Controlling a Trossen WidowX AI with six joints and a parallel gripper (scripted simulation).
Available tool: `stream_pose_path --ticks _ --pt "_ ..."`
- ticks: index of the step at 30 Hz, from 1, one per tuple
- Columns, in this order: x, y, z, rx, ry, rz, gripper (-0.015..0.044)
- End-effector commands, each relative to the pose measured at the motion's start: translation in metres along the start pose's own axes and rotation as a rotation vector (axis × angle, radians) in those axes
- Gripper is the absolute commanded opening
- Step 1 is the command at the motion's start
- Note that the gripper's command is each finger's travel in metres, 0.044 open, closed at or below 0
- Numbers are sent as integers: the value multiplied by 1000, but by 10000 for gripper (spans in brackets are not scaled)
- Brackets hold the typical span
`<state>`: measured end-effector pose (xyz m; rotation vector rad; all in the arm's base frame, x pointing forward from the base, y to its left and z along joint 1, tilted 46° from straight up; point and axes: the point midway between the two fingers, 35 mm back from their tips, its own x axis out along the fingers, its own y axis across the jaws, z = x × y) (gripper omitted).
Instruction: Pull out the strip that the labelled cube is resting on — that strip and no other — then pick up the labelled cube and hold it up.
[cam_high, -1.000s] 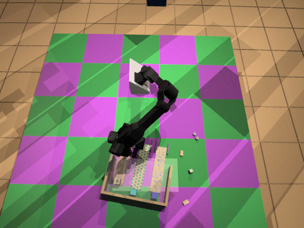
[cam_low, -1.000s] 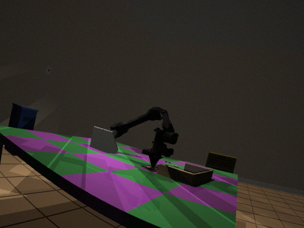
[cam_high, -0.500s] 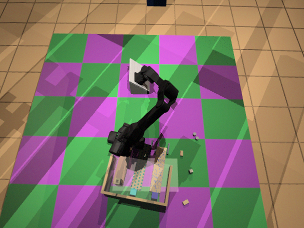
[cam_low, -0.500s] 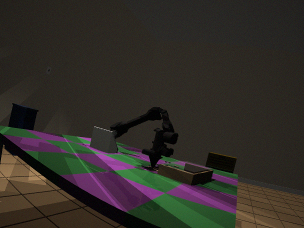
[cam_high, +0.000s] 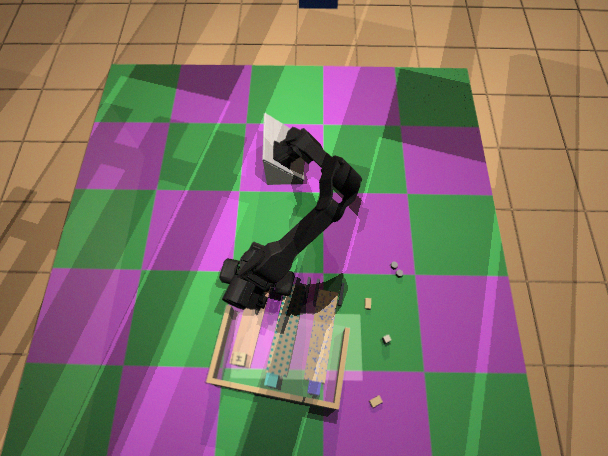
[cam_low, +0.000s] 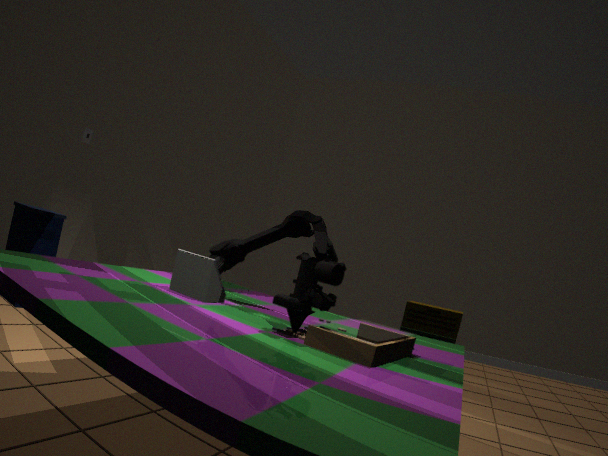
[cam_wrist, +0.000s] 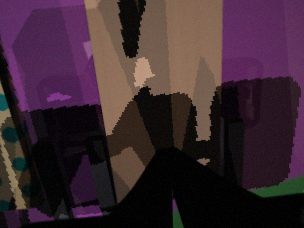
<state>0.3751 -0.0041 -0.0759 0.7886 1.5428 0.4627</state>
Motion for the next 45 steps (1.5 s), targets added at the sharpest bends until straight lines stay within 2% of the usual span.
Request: stream_pose_path --ticks 1,45 --pt "3 1 0 2 0 6 0" --pt "5 -2 -56 4 2 6 0"
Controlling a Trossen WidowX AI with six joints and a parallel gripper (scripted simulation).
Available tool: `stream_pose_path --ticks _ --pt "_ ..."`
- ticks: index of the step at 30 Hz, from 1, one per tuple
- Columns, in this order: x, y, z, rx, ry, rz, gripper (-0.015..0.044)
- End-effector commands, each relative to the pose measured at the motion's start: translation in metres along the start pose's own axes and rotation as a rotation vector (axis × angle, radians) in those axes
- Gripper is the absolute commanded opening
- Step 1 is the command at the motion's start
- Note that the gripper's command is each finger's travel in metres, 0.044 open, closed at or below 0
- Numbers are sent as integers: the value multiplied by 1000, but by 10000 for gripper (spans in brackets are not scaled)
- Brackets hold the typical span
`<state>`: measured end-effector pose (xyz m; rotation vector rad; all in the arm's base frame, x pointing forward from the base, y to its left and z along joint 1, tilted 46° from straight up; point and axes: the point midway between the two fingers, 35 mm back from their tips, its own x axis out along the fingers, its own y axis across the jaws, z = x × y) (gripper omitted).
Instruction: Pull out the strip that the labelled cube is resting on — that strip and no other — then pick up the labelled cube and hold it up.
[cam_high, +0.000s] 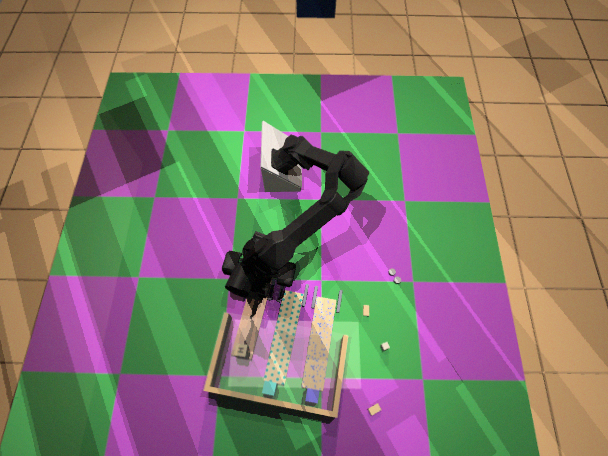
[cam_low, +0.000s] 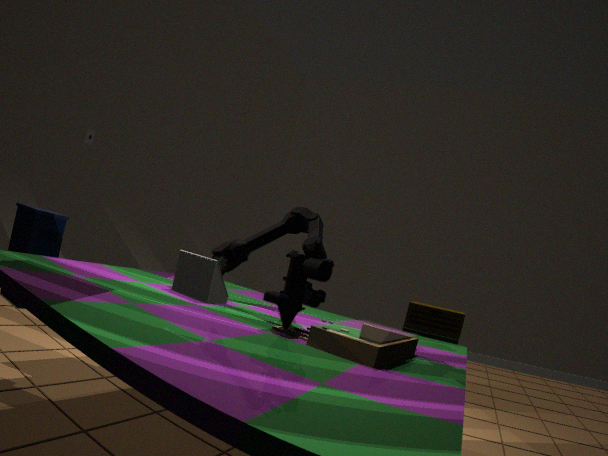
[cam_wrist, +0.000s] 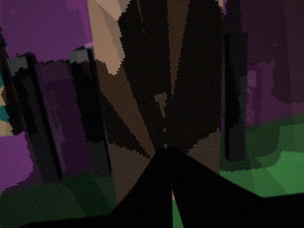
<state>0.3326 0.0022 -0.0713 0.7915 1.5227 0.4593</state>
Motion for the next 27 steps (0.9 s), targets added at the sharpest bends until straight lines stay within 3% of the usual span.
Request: stream_pose_path --ticks 1,27 --pt "4 -1 -15 8 21 2 0" --pt "4 -2 -52 9 23 2 0"
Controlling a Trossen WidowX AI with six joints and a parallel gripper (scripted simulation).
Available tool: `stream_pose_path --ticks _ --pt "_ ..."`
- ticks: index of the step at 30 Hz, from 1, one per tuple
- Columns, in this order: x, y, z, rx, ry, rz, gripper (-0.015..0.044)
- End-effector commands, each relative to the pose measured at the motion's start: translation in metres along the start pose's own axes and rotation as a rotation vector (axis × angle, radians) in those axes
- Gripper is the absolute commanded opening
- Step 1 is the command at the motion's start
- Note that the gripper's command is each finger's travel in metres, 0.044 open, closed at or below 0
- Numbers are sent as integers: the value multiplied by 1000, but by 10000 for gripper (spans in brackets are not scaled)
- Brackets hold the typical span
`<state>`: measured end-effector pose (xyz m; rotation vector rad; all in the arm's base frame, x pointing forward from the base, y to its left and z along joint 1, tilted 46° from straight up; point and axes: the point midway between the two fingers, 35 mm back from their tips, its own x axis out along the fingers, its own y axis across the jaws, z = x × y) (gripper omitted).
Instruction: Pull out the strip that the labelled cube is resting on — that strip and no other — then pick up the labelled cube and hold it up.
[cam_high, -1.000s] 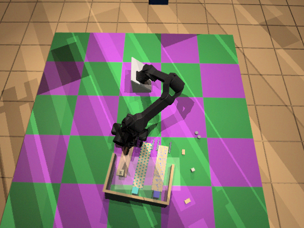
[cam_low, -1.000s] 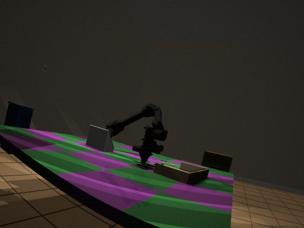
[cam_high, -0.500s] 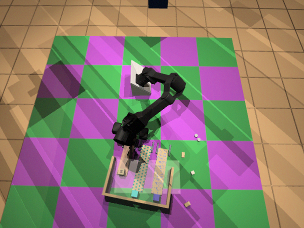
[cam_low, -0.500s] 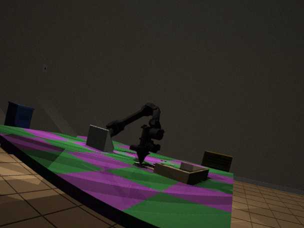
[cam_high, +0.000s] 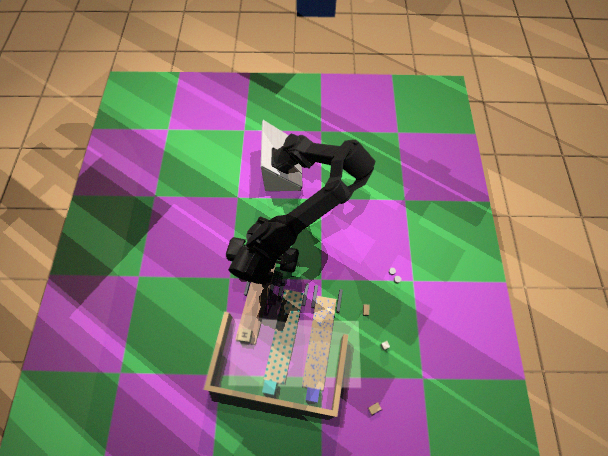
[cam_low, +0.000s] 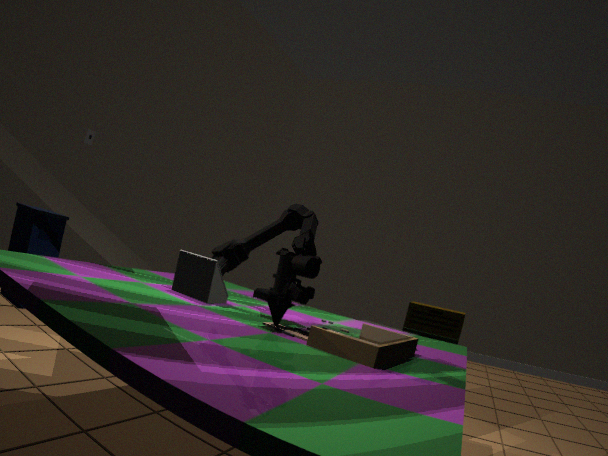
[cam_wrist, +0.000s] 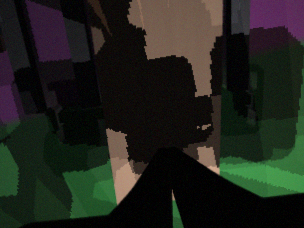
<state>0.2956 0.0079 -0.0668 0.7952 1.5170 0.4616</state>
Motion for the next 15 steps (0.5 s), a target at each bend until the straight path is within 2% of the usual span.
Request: stream_pose_path --ticks 1,15 --pt "5 -1 -16 10 27 -3 0" --pt "4 -2 -35 11 28 -3 0"
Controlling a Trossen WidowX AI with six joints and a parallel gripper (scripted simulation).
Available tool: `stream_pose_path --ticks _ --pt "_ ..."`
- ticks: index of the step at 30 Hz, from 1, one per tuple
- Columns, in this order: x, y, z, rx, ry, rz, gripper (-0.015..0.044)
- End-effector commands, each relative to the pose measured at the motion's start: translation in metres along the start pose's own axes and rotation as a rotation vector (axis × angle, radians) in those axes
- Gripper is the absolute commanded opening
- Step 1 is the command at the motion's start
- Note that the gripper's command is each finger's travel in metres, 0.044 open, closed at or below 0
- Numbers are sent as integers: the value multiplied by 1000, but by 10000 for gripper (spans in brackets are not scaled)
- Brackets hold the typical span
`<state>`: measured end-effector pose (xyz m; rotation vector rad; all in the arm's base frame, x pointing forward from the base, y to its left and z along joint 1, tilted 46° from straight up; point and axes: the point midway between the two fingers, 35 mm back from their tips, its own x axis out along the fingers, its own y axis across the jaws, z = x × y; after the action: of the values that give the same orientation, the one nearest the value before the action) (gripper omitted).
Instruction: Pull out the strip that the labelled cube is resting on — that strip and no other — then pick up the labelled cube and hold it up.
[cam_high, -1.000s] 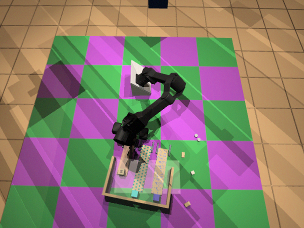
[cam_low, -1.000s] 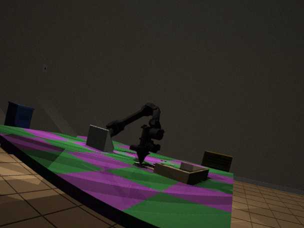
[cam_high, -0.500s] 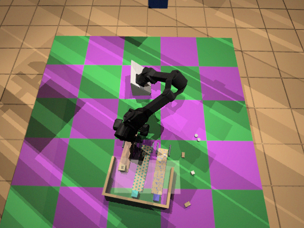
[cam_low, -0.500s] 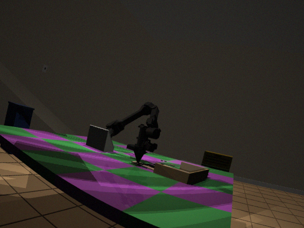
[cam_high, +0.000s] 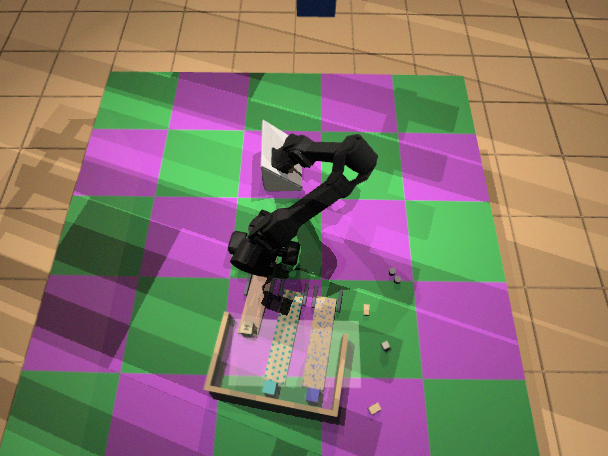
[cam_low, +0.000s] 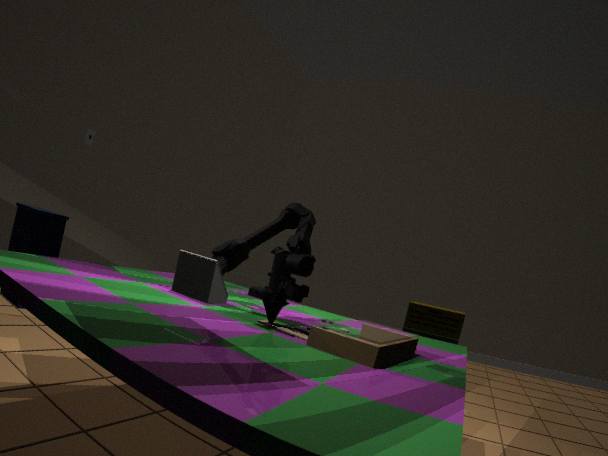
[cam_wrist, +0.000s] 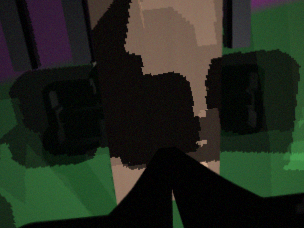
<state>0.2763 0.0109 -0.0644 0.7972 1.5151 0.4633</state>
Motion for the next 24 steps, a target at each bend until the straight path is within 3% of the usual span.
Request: stream_pose_path --ticks 1,24 --pt "4 -2 -16 11 29 -6 0" --pt "4 -2 -46 12 30 -6 0"
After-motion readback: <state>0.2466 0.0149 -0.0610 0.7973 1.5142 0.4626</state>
